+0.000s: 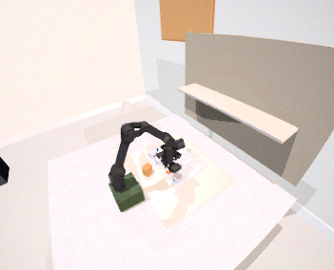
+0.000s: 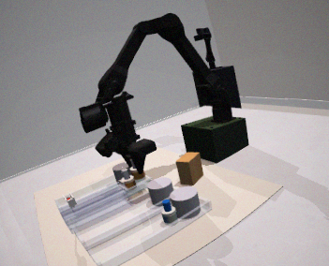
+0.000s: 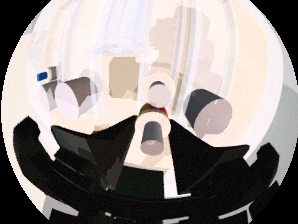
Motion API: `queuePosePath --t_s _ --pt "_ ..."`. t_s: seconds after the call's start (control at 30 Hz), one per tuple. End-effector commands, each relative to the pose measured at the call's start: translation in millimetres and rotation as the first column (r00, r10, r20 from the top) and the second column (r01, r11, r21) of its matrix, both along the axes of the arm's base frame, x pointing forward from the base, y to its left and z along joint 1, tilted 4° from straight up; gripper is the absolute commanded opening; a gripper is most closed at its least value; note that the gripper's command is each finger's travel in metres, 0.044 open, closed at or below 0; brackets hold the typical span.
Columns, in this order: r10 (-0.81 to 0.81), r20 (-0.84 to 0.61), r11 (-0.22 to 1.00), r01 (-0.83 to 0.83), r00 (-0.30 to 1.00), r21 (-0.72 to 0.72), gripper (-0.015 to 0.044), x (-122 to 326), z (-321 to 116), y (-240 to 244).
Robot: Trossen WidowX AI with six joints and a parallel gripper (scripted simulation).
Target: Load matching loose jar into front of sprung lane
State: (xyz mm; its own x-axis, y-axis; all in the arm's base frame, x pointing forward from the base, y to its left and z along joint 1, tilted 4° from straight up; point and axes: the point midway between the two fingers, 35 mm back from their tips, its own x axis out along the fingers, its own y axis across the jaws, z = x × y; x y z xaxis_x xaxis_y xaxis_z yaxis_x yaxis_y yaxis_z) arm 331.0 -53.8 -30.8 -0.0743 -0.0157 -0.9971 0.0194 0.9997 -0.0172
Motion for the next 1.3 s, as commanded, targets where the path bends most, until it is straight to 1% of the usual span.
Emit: queuePosePath --t_s 0.0,1.27 --pt "-0.005 0.034 1.0 0.005 0.999 0.001 0.0 9.9 1.6 -0.5" --pt "-0.005 0.034 1.0 0.005 0.999 0.001 0.0 8.9 -8.9 -0.6"
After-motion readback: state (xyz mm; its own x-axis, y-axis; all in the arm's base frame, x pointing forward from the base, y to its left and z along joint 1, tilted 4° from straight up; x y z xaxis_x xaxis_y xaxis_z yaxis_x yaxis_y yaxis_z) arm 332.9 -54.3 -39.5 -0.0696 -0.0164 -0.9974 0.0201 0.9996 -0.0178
